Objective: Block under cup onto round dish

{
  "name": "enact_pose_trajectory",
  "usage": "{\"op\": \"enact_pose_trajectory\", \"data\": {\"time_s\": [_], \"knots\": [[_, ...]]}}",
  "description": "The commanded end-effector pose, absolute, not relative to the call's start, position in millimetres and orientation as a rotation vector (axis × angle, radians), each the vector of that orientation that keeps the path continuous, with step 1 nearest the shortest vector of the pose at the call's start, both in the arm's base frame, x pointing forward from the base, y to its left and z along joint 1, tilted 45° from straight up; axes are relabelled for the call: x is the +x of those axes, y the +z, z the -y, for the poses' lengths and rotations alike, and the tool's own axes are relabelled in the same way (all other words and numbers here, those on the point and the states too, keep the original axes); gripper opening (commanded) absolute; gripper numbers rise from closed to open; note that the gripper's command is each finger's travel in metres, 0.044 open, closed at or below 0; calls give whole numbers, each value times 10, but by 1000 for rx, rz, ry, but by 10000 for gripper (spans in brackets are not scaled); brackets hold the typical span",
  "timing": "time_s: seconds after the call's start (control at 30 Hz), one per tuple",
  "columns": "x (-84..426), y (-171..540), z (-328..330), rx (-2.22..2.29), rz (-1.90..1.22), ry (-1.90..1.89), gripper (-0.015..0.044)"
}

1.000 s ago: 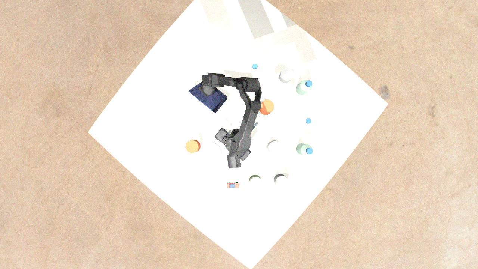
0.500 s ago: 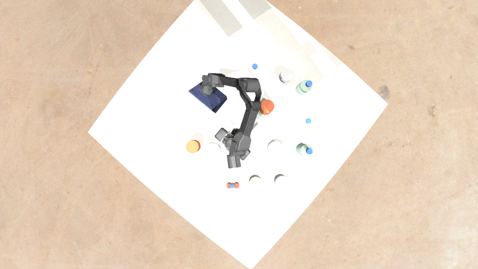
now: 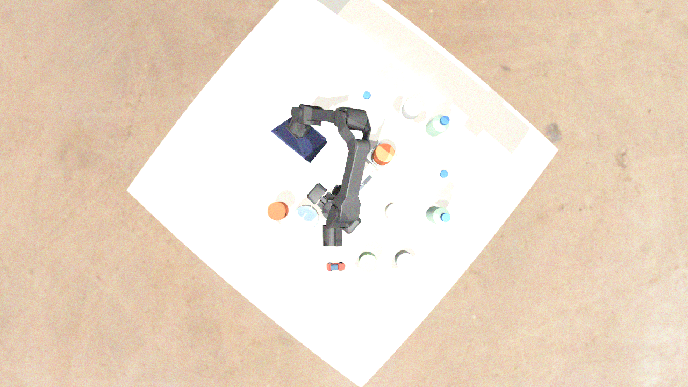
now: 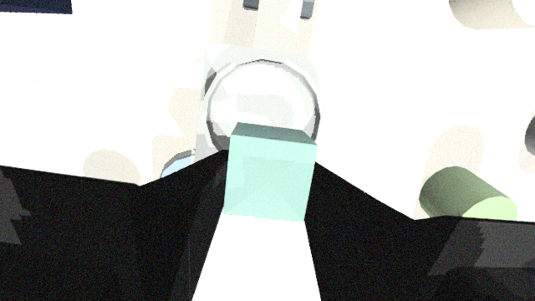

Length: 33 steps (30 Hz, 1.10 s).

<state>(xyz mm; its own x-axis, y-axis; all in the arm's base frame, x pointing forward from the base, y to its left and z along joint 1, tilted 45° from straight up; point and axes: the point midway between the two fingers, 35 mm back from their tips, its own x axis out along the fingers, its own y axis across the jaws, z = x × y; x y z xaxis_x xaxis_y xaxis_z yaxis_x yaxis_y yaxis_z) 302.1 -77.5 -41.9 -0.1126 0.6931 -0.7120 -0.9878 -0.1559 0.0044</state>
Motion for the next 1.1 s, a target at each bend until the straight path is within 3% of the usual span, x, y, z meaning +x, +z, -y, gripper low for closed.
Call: {"op": "enact_pose_trajectory", "data": {"time_s": [0.0, 0.2, 1.07], "knots": [[3040, -236, 938, -699, -573, 1633, 0], [3034, -237, 972, -701, -571, 1634, 0], [2690, -1402, 1208, -707, -575, 1632, 0]]}}
